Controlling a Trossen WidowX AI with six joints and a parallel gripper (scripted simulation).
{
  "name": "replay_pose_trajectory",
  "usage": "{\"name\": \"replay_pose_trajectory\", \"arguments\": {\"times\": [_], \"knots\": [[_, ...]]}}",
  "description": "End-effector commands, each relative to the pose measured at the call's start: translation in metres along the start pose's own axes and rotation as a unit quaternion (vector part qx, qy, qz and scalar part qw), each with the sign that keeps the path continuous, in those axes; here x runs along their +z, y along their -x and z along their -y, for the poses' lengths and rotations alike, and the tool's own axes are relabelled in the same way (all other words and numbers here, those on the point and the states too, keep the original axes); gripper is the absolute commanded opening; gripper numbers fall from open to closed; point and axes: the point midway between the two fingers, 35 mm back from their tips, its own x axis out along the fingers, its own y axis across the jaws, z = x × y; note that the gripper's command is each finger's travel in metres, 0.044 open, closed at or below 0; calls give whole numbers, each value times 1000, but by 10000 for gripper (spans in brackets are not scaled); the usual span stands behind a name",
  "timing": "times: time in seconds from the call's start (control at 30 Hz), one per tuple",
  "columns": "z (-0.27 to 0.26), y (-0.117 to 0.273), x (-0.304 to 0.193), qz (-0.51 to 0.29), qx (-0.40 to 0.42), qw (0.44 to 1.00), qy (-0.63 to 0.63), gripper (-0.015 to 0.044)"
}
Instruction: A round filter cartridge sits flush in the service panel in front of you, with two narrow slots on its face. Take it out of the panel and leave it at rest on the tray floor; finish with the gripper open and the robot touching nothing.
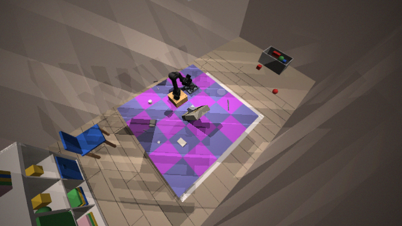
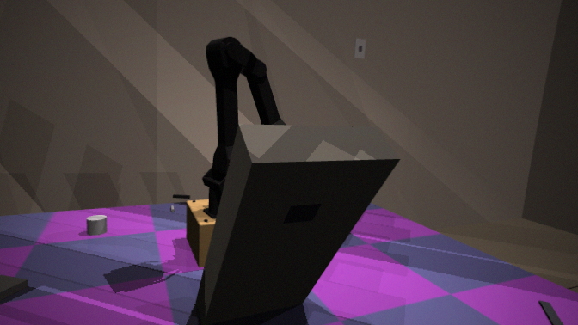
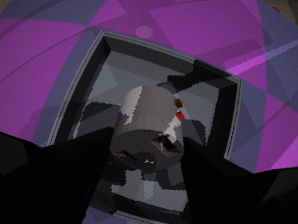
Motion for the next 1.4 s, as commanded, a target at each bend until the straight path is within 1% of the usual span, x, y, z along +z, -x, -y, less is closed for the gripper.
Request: {"name": "replay_pose_trajectory", "arguments": {"times": [0.0,0.53,0.7,0.87,0.93,0.97,1.0,1.37], "knots": [[0,0,0,0,0,1000,0,26],[0,0,0,0,0,1000,0,440],[0,5,5,0,0,1000,0,440],[0,53,34,1,0,1000,0,440],[0,61,36,1,0,1000,0,440],[0,61,36,1,0,1000,0,440],[0,46,33,5,1,1000,1,440],[0,46,33,5,1,1000,1,440]]}}
